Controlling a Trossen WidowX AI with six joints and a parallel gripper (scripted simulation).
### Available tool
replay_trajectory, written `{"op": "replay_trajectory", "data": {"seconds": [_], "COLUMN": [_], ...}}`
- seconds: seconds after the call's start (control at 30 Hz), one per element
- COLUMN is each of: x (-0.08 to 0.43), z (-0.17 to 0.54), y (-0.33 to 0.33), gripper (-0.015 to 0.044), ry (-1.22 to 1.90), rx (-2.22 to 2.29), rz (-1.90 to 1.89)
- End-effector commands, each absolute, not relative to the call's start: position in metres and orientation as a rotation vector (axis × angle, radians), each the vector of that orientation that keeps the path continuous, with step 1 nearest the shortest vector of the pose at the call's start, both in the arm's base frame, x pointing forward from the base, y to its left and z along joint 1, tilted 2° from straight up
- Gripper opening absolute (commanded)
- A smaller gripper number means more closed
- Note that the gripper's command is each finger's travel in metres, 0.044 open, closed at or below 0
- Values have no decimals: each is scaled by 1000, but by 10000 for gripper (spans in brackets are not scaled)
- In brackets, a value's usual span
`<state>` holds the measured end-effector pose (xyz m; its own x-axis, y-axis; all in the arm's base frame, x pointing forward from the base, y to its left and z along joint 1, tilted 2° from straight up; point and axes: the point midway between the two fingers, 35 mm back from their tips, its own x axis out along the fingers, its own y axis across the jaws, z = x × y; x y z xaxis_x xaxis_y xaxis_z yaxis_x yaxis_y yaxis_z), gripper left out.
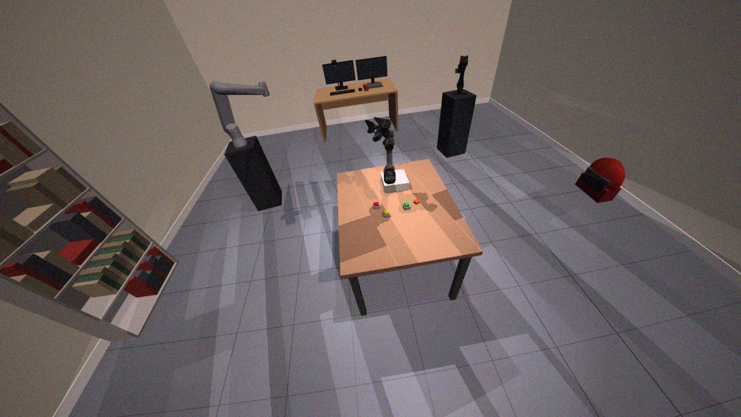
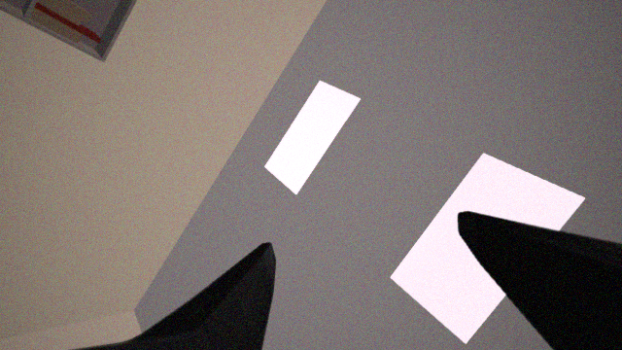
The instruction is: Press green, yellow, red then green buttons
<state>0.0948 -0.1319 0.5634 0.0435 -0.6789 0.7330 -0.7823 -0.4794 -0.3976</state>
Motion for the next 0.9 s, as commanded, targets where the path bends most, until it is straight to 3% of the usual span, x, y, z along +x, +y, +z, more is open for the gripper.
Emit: {"op": "replay_trajectory", "data": {"seconds": [0.0, 0.17, 0.47, 0.67, 0.87], "x": [91, 3, -101, -130, -124], "z": [565, 587, 590, 571, 537], "y": [-132, -105, -4, 88, 180], "gripper": [400, 400, 400, 400, 400], "ry": [-1543, -1560, -1366, -1126, -841], "rx": [2174, 1798, 1164, 777, 459], "rz": [1442, 1779, 2101, 2163, 2119]}}
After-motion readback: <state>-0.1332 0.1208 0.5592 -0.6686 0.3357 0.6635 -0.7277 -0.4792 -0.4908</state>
